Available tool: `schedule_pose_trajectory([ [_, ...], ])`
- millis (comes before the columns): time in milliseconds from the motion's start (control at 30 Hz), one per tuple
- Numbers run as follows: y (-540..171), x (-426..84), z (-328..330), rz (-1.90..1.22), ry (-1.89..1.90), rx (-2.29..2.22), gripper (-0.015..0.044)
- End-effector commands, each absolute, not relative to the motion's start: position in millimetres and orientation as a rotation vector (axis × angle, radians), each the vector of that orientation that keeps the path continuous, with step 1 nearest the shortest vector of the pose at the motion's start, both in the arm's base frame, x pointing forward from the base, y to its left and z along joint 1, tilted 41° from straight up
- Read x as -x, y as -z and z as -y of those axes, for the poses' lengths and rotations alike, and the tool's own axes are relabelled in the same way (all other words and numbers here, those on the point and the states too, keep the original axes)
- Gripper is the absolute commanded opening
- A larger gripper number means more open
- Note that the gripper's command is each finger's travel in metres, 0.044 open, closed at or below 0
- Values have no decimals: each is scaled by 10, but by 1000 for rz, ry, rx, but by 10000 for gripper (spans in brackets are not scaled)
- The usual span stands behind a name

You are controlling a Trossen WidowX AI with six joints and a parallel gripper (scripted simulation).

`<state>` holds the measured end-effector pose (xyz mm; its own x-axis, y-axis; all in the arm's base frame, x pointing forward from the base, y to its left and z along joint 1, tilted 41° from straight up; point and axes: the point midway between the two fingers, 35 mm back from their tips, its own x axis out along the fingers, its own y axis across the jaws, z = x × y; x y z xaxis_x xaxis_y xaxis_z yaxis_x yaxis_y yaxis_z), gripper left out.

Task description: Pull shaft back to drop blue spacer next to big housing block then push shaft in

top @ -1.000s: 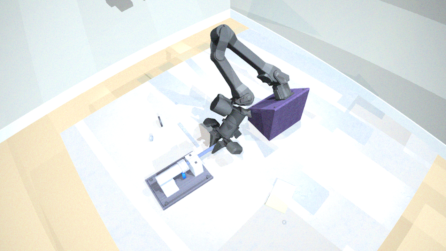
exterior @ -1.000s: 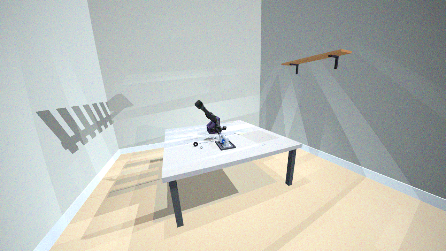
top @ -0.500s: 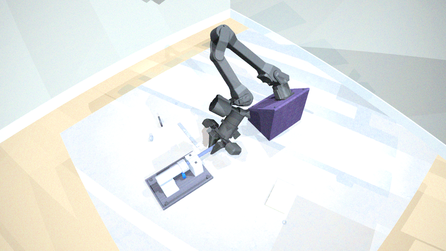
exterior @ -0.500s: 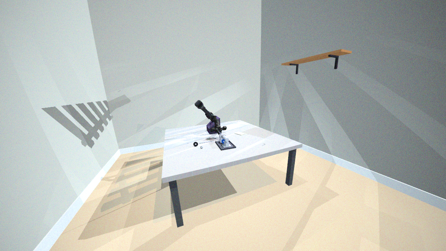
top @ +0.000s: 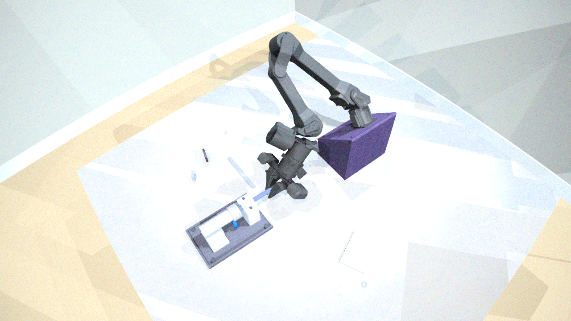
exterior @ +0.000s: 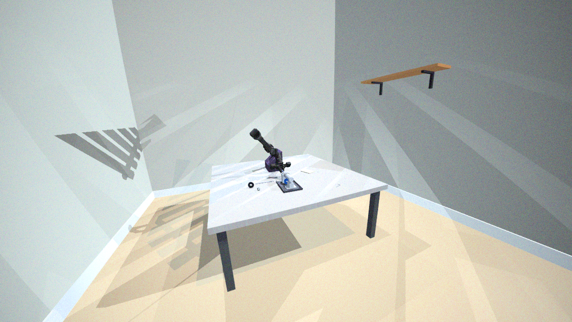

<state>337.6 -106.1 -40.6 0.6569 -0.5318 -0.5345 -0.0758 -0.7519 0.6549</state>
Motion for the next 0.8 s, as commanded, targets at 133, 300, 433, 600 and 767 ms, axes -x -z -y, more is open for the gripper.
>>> schedule_pose_trajectory([
  [133, 383, -3448, 1069, 473, 977, -2277, 0],
  [300, 382, -3465, 1071, 473, 977, -2277, 0],
  [433, 382, -3479, 1072, 474, 977, -2277, 0],
  [600, 381, -3497, 1074, 474, 977, -2277, 0],
  [767, 381, -3514, 1076, 474, 977, -2277, 0],
])
